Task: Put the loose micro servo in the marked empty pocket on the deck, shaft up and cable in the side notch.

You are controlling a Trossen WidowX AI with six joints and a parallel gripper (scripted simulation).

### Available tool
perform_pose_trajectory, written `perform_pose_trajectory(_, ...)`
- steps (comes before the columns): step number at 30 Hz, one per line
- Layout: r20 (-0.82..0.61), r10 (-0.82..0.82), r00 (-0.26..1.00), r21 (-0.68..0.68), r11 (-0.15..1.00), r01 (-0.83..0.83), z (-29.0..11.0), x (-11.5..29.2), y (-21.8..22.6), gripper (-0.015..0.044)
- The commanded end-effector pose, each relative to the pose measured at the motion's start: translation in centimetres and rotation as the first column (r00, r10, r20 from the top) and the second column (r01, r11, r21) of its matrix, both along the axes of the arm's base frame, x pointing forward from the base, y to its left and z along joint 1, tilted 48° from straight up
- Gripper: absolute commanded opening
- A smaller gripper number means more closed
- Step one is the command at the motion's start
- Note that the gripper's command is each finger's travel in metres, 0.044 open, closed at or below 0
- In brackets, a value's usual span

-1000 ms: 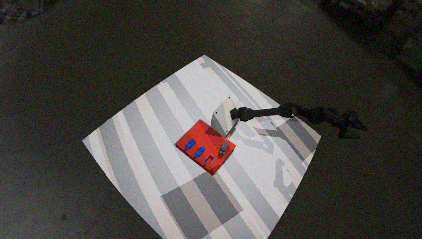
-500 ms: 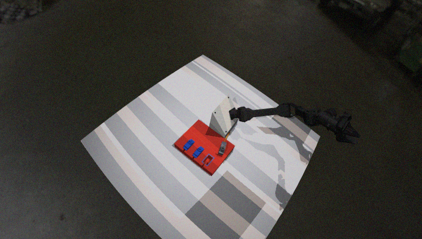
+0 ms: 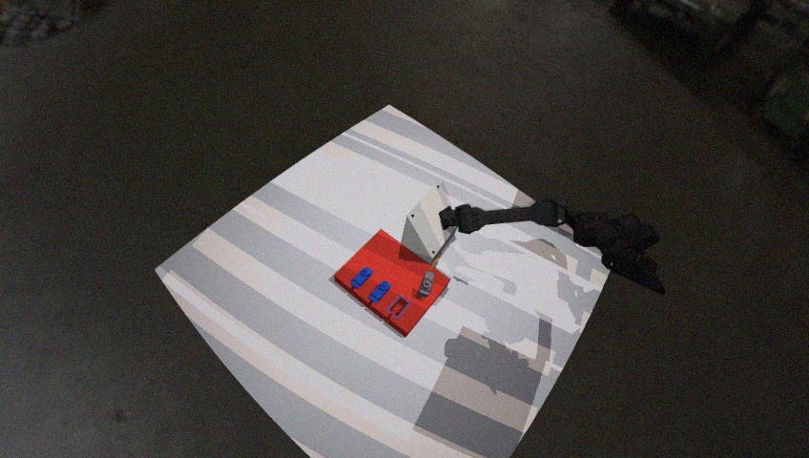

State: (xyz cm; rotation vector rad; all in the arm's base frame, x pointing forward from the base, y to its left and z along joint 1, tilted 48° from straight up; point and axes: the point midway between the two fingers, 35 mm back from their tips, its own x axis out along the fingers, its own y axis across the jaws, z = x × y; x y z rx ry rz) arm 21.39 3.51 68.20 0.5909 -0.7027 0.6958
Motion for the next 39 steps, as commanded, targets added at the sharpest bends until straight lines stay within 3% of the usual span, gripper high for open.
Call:
perform_pose_trajectory(1, -0.13, 0.046, 0.99, 0.037, 0.998, -0.042, -2.1, 3.0, -0.3, 0.044)
perform_pose_trajectory(11, -0.398, 0.143, 0.906, 0.153, 0.984, -0.088, -7.6, 8.8, -0.9, 0.044)
perform_pose_trajectory(22, -0.638, 0.271, 0.721, 0.31, 0.947, -0.082, -14.6, 13.9, -1.2, 0.044)
perform_pose_trajectory(39, -0.818, 0.473, 0.327, 0.522, 0.849, 0.078, -26.4, 18.1, -1.3, 0.044)
